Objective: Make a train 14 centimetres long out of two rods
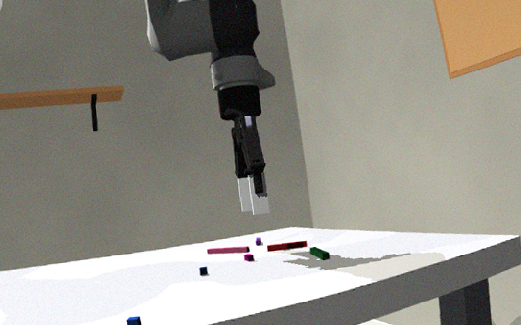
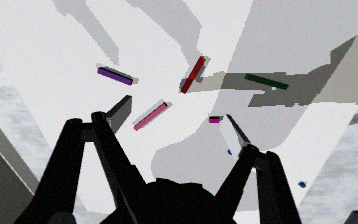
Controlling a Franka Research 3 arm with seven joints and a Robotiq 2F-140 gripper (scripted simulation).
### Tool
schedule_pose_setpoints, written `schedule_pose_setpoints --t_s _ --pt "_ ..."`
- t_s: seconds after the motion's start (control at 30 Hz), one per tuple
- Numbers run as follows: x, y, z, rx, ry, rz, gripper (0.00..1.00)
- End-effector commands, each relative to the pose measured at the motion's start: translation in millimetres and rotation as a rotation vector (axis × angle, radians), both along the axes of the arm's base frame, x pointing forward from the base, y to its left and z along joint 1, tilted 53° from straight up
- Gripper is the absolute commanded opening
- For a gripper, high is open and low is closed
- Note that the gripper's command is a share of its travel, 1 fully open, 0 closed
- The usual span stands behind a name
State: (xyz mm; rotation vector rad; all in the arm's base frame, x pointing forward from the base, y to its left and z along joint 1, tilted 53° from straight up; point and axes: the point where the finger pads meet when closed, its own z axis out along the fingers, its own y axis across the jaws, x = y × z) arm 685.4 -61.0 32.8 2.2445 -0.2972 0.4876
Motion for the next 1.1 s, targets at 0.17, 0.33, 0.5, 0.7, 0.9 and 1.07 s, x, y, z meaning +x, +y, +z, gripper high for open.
schedule_pose_setpoints --t_s 0.17,0.33,0.5,0.7,0.9,1.07 --pt "-0.7 2 -4.2 -0.063 0.194 0.142 1.0" --pt "-1.3 4 -6.9 -0.082 0.255 0.191 1.0" --pt "-1.9 6 -9.5 -0.101 0.313 0.237 1.0" --pt "-2.7 8 -12.8 -0.124 0.387 0.296 1.0" --pt "-3.4 11 -16.1 -0.148 0.461 0.355 1.0" --pt "-4.1 13 -18.7 -0.167 0.518 0.401 1.0"
